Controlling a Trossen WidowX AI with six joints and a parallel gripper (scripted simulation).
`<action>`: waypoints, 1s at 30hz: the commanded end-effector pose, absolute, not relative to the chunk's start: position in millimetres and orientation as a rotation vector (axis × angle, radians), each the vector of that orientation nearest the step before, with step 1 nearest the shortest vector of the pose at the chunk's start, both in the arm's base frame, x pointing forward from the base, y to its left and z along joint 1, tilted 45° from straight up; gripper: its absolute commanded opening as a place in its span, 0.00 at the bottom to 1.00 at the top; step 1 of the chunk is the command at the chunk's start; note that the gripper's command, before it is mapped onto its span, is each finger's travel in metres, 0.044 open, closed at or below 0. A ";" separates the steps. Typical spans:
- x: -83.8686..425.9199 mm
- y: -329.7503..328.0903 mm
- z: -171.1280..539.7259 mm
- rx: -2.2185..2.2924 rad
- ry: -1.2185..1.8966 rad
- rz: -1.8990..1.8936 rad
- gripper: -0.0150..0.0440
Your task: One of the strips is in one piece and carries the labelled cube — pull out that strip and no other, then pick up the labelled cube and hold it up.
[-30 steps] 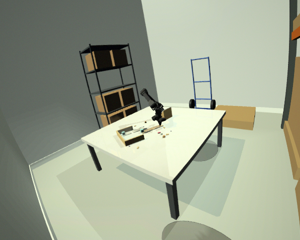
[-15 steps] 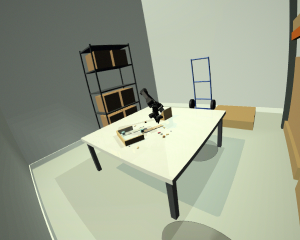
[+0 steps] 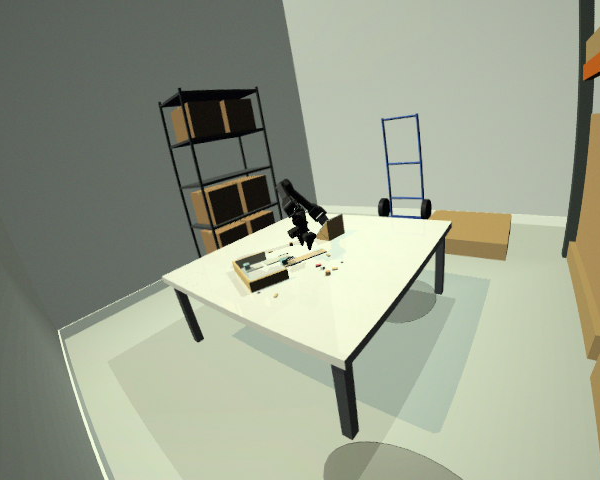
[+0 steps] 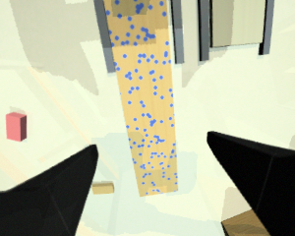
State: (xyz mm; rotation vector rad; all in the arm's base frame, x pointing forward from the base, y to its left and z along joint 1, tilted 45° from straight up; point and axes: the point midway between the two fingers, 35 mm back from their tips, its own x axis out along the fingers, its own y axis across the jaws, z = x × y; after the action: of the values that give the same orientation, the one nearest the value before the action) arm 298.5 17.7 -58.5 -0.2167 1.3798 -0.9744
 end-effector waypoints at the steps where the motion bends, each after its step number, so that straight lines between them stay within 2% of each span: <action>1: 312.2 12.7 -54.4 -0.226 1.381 -0.975 1.00; 30: 413.9 -24.0 -18.5 -0.225 1.376 -0.977 1.00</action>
State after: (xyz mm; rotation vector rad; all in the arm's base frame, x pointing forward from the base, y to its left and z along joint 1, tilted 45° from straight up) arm 404.4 -19.0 -20.8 -0.2167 1.3736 -0.9763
